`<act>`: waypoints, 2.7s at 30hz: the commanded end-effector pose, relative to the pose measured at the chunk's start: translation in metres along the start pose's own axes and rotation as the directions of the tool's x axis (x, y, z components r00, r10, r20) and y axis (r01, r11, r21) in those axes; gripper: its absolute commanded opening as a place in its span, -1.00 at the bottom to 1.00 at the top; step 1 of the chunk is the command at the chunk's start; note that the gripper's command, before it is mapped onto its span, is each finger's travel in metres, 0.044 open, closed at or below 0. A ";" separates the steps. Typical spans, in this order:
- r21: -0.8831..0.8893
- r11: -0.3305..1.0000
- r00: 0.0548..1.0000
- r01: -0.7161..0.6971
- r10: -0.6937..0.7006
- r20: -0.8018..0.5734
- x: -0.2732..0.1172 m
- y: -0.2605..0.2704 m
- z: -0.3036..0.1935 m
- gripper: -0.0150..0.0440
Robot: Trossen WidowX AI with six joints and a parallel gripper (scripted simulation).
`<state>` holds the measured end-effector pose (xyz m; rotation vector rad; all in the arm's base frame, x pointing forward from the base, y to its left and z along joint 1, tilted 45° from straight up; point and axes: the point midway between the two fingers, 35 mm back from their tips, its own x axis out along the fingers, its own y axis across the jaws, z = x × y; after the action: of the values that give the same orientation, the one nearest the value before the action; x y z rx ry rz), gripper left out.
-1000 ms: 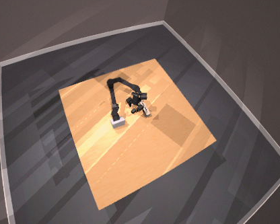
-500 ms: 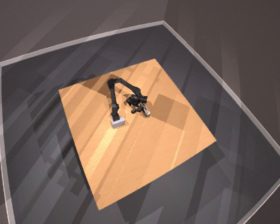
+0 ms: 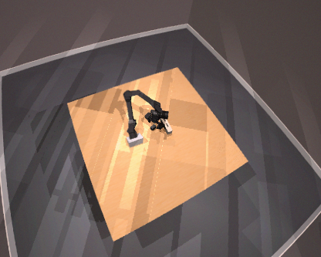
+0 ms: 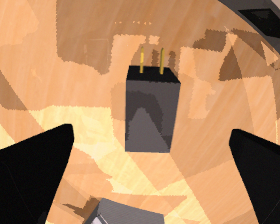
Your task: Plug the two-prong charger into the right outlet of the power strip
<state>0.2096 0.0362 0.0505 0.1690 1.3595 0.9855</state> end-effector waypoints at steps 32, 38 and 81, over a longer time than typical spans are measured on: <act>-0.001 1.000 1.000 -0.004 0.004 0.000 0.044 0.001 0.003 0.64; -0.001 1.000 1.000 -0.004 0.004 0.000 0.044 0.001 0.003 0.11; 0.203 0.979 1.000 -0.018 0.019 0.000 0.013 -0.021 -0.011 -0.49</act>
<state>0.2108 0.0266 0.0318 0.2954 1.4388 0.8871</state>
